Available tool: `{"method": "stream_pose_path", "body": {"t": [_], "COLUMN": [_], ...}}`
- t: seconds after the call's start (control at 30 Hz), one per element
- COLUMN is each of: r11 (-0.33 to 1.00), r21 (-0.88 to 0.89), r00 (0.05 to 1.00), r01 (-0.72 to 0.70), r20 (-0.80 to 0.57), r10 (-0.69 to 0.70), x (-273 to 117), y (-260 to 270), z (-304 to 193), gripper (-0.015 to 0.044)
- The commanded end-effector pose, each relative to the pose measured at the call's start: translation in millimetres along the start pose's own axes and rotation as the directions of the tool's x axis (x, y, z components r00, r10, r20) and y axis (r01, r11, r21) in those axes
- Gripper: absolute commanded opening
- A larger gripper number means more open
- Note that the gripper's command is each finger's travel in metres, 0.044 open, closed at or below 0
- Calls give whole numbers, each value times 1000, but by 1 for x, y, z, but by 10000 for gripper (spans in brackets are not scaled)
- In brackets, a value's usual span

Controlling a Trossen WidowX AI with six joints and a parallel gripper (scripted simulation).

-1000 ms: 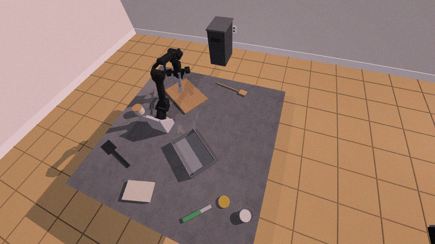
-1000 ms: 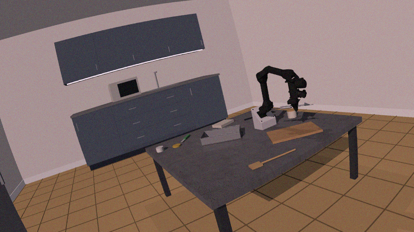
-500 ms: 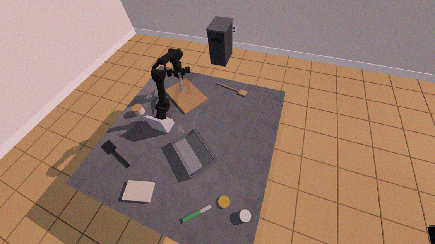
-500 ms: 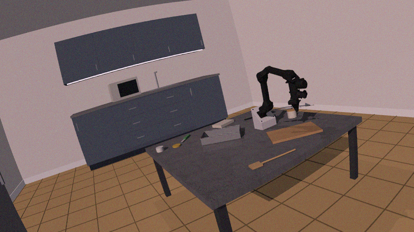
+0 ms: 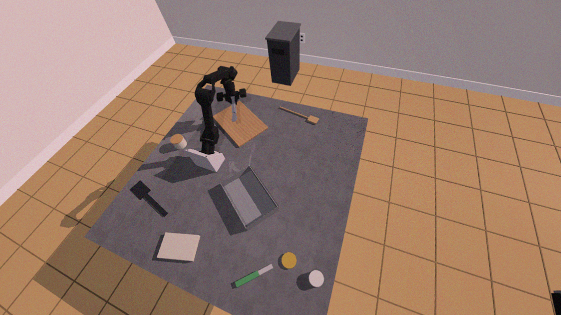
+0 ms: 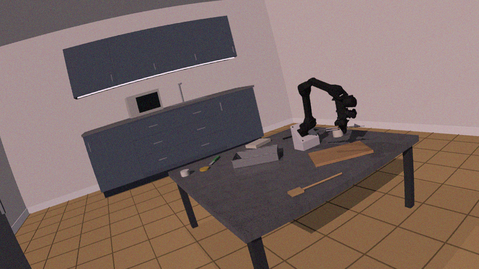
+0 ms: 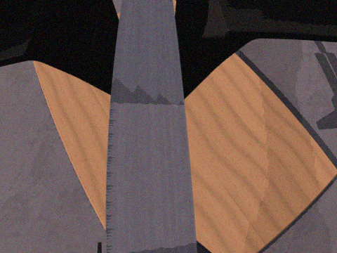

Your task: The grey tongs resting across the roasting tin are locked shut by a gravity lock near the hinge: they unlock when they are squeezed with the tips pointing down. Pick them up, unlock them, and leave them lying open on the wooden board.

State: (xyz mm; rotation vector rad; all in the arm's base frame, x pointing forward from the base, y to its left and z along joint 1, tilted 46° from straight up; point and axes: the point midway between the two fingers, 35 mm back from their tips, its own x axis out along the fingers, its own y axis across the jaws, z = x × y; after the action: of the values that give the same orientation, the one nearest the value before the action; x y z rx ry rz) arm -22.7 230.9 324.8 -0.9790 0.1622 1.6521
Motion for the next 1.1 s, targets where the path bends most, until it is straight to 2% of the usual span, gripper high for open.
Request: {"method": "stream_pose_path", "body": {"t": [0.0,1.07], "r11": [1000,1000], "r21": [-3,-3], "r00": [1000,1000], "r01": [-5,-6], "r20": [-4,-4], "r10": [5,6], "x": [7,60], "y": [1,2], "z": [-1,-3], "gripper": [-150,-150]}}
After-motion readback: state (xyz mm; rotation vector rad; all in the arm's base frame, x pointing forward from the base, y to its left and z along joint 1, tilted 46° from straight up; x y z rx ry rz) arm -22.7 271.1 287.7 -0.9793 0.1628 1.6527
